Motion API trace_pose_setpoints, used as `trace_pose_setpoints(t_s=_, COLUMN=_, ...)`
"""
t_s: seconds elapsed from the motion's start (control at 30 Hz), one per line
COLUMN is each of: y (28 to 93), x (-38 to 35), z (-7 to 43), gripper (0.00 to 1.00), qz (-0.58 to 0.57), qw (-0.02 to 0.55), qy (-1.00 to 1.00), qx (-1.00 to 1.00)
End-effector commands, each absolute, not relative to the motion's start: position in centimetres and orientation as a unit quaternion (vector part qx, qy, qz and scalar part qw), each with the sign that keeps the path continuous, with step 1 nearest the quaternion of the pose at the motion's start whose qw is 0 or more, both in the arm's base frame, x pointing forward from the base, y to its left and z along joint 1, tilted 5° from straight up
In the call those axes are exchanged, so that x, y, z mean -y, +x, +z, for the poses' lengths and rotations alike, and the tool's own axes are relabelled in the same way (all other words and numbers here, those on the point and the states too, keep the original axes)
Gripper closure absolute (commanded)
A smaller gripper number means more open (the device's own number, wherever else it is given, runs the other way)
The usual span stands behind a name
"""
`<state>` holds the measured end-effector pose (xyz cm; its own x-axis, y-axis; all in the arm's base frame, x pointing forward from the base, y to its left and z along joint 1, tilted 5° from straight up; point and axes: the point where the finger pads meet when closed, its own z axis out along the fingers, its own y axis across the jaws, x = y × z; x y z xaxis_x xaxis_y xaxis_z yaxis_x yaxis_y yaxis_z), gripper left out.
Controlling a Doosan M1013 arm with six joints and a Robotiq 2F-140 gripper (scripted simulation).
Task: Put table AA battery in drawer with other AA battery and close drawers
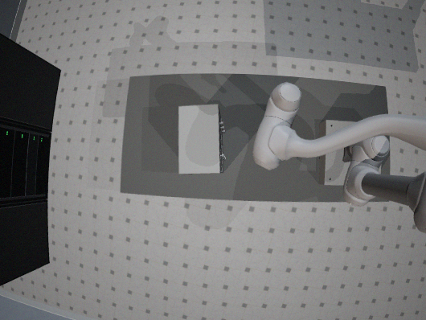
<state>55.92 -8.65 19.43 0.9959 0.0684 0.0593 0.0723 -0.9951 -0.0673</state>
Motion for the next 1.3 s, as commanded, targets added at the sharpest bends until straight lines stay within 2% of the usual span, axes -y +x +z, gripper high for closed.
trace_pose_setpoints(t_s=0.0, y=56.0, x=8.6, z=19.4, gripper=1.0, qz=-0.034, qw=0.035, qy=-0.998, qx=0.035)
trace_pose_setpoints(t_s=0.23, y=56.9, x=8.5, z=18.6, gripper=1.0, qz=-0.082, qw=0.037, qy=-0.995, qx=0.033)
trace_pose_setpoints(t_s=0.53, y=59.5, x=8.1, z=16.3, gripper=1.0, qz=-0.23, qw=0.042, qy=-0.972, qx=0.028)
trace_pose_setpoints(t_s=0.8, y=60.9, x=7.9, z=15.0, gripper=1.0, qz=-0.307, qw=0.043, qy=-0.951, qx=0.024)
trace_pose_setpoints(t_s=1.27, y=62.6, x=7.7, z=13.6, gripper=1.0, qz=-0.396, qw=0.046, qy=-0.917, qx=0.02)
